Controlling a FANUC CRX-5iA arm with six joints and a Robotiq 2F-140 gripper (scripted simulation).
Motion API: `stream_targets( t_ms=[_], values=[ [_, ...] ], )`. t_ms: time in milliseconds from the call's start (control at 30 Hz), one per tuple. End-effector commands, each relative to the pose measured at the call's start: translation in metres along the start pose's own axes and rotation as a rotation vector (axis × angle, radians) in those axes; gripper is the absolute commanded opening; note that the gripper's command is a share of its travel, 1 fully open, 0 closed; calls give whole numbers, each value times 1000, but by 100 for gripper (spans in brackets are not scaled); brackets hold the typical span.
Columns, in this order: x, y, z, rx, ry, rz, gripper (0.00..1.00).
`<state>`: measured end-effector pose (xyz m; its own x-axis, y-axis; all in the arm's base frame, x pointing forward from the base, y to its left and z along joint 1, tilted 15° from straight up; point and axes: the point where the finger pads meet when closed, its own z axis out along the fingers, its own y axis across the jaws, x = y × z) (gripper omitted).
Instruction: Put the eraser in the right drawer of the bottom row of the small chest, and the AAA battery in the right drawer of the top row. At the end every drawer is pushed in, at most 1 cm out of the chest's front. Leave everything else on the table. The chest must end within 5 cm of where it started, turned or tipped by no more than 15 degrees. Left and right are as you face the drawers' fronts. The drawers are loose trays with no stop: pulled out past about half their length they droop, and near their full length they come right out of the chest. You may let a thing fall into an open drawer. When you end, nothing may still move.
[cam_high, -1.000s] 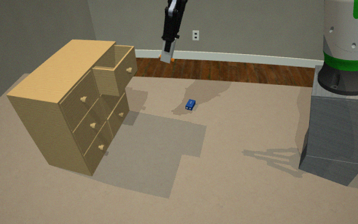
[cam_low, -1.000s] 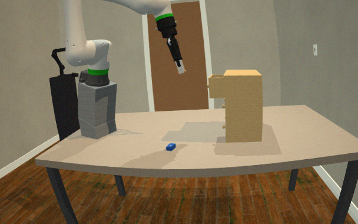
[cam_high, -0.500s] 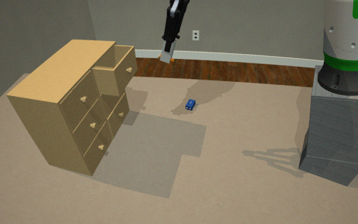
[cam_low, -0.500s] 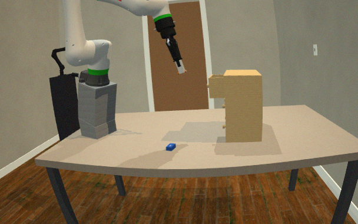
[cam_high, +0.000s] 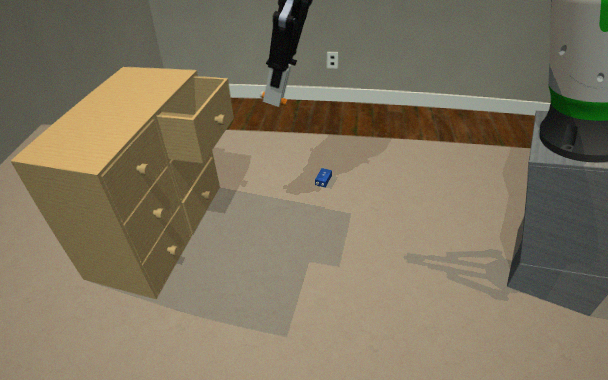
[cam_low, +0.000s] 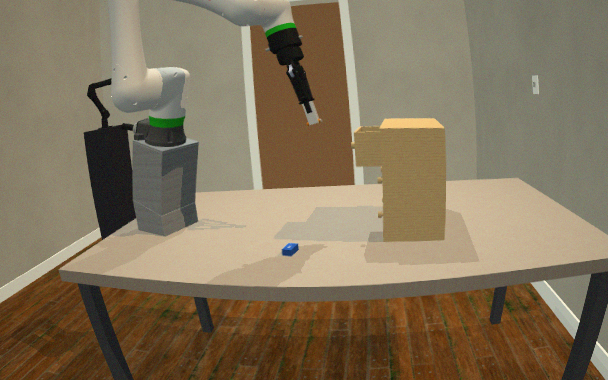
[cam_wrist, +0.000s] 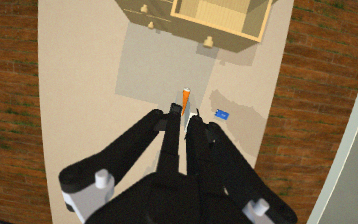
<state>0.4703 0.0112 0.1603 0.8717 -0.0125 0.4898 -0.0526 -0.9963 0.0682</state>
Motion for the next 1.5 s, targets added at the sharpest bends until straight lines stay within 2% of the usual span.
stream_targets(
  t_ms=[0,267,1200,1467],
  values=[
    [9,0,2,0,0,0,3],
    [26,0,7,0,0,0,3],
    [125,0,33,0,0,0,3],
    [140,0,37,0,0,0,3]
  ],
)
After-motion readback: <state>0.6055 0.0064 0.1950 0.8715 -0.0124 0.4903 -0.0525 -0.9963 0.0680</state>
